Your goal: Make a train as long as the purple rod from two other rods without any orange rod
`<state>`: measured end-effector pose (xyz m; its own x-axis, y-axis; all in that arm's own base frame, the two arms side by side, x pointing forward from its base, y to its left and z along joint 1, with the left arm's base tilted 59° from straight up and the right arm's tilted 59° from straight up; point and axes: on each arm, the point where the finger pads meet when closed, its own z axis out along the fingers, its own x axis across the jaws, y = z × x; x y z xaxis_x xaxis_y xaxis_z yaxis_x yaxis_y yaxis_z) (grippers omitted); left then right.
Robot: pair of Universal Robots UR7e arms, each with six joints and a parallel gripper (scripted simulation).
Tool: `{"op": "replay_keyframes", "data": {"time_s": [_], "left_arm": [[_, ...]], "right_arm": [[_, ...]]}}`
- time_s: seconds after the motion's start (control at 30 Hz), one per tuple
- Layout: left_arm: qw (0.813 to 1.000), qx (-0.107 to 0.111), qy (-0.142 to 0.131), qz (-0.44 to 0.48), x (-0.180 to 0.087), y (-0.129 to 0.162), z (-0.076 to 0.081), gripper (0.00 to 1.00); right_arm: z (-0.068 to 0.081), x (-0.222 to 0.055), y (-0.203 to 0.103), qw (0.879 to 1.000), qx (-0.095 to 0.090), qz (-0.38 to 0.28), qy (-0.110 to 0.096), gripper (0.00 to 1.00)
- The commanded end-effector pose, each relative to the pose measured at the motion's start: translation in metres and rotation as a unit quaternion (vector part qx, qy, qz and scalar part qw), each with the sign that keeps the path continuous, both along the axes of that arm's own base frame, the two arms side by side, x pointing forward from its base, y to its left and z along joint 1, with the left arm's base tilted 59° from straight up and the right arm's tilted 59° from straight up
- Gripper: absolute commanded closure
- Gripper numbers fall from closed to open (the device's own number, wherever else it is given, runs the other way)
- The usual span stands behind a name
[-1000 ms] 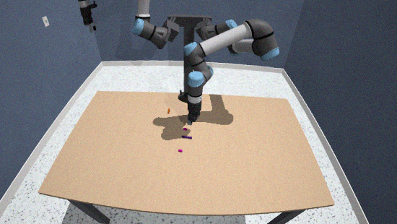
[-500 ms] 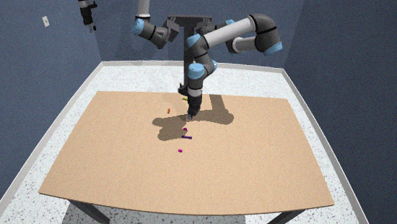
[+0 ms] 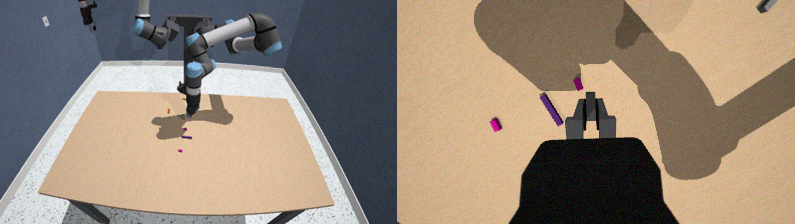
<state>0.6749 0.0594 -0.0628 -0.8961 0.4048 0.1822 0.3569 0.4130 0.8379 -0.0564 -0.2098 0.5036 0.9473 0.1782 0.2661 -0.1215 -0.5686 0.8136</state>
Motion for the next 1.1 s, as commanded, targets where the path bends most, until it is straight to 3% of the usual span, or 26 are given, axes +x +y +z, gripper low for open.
{"op": "replay_keyframes", "data": {"time_s": [0.0,0.1,0.17,0.57,1.07], "left_arm": [[0.997,0.021,0.067,-0.045,-0.014,-0.004,-0.012,0.76],[0.995,0.025,0.080,-0.053,-0.017,-0.005,-0.014,0.76],[0.989,0.038,0.122,-0.079,-0.026,-0.006,-0.021,0.76],[0.947,0.085,0.262,-0.168,-0.057,-0.009,-0.042,0.76],[0.941,0.089,0.275,-0.176,-0.060,-0.009,-0.043,0.76]], "right_arm": [[0.001,0.000,0.000,1.000,-0.001,0.000,0.000,0.00],[0.001,0.000,0.000,1.000,-0.001,0.000,0.000,0.00],[0.001,0.000,0.000,1.000,-0.001,0.000,0.000,0.00],[0.001,0.000,0.000,1.000,-0.001,0.000,0.000,0.00],[0.001,0.000,0.000,1.000,-0.001,0.000,0.000,0.00]]}}
